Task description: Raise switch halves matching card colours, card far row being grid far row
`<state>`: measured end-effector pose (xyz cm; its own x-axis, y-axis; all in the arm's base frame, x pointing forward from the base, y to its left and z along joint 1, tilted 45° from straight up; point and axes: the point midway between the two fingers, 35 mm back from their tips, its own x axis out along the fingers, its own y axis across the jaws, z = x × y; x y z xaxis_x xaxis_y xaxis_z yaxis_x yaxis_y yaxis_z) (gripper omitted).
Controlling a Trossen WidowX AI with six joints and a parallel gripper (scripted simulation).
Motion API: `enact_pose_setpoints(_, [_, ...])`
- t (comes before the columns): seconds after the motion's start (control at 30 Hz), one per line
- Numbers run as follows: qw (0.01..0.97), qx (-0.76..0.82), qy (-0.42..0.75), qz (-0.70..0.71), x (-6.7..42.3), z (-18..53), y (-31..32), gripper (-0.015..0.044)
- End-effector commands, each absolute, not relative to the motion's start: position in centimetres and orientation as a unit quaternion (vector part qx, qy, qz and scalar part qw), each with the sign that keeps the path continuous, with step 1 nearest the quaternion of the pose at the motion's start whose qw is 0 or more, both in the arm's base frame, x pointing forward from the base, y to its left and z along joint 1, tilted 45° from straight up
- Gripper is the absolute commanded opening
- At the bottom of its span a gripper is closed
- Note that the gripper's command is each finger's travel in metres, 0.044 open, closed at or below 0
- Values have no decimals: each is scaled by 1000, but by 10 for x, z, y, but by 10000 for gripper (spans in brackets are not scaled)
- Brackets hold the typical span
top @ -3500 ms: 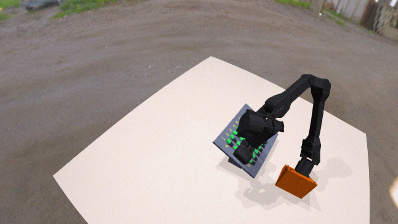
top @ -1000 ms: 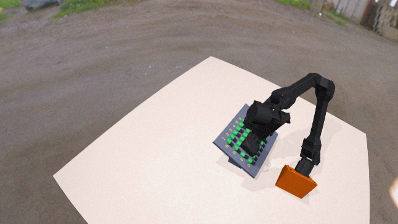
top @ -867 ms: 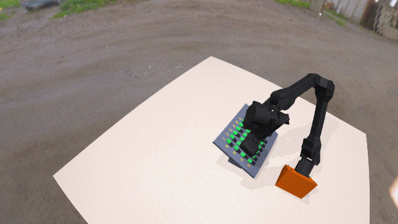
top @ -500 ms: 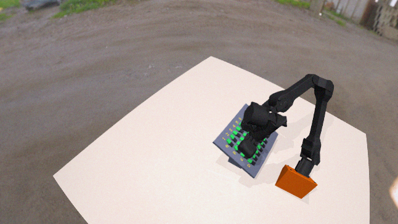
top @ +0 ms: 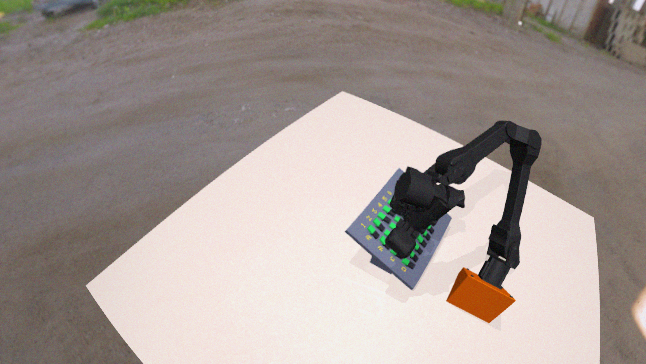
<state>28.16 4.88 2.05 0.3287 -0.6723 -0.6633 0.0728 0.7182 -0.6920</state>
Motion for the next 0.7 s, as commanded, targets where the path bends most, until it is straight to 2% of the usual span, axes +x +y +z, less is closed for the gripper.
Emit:
enact_pose_setpoints(0.0, [763,-287,525,-244,282,20,48,0])
enact_pose_setpoints(0.67, [763,-287,525,-244,282,19,47,0])
